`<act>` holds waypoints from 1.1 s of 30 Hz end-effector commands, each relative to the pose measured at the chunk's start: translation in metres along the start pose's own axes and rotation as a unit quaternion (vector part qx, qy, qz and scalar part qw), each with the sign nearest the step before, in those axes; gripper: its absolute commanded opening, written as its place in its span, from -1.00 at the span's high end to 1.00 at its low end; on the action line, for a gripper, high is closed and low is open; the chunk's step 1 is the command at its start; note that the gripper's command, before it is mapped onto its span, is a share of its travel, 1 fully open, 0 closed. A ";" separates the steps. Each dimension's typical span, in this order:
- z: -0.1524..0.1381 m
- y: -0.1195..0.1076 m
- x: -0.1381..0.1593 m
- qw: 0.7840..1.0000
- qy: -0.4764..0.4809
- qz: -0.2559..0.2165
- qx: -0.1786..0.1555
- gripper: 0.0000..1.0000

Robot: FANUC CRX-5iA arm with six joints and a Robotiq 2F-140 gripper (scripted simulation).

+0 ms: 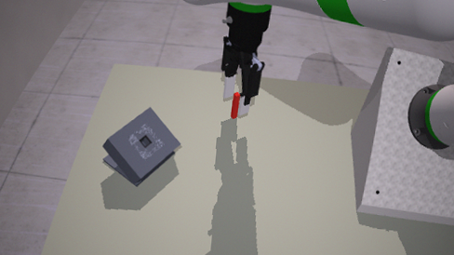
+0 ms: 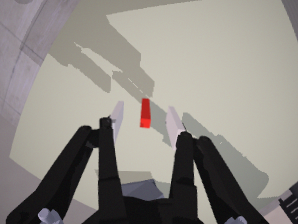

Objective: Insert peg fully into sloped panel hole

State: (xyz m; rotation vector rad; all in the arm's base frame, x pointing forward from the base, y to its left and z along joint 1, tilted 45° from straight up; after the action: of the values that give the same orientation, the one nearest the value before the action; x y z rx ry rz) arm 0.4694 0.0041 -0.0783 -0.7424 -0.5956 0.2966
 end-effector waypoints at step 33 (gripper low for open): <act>0.000 -0.032 0.000 1.000 0.000 0.000 0.000 1.00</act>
State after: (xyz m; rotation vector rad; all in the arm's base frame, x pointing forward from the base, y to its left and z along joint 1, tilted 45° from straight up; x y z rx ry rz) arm 0.4704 -0.0100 -0.0642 -0.7426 -0.5956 0.2964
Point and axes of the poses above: the point where the finger pads meet when closed, its own y axis out along the fingers, its own z axis across the jaws, x = y × z, the point moved 8 cm from there along -y, back along the fingers, and after that the axes turned 7 degrees about y, right-handed, at the moved point
